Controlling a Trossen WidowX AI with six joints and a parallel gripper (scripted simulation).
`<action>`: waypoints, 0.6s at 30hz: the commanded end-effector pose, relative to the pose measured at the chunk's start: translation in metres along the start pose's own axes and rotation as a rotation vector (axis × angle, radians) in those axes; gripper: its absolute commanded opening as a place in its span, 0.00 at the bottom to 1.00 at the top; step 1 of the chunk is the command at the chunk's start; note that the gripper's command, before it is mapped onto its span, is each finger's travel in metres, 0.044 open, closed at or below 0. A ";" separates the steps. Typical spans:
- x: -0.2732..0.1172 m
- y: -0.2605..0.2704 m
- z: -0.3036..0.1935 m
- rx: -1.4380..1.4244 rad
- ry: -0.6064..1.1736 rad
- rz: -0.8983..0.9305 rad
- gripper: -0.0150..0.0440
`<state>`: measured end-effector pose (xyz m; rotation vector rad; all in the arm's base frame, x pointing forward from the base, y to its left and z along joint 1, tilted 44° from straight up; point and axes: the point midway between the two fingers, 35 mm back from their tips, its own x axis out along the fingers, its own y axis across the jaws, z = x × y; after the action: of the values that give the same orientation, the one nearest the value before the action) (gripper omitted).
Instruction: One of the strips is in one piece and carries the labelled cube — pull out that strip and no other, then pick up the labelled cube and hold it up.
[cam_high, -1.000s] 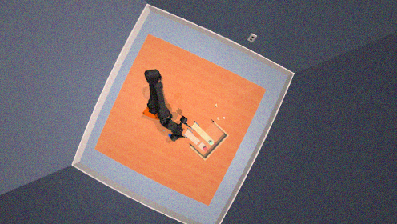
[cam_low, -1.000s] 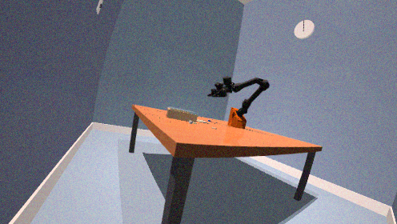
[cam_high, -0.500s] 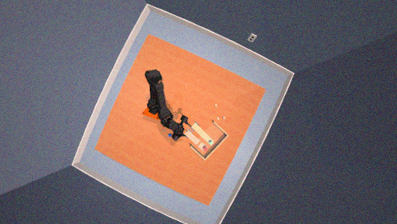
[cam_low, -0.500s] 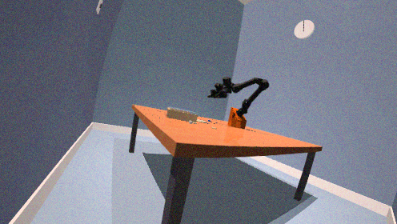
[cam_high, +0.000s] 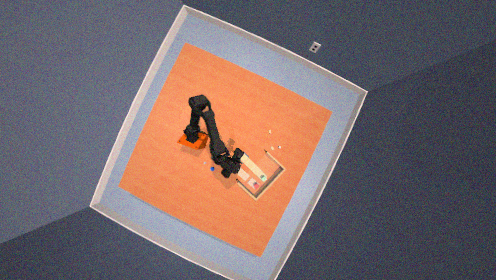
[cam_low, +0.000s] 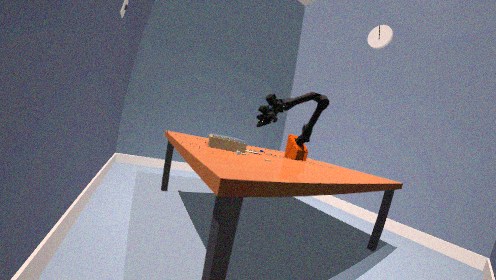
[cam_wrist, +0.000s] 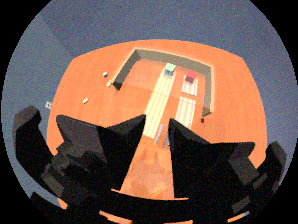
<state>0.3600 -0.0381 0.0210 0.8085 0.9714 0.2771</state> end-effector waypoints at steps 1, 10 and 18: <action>0.044 0.008 -0.007 0.077 0.300 -0.044 0.26; 0.079 0.025 -0.030 0.172 0.647 -0.126 0.25; 0.079 0.025 -0.030 0.172 0.647 -0.126 0.25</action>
<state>0.3843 0.0203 -0.0098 0.8422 1.5184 0.3448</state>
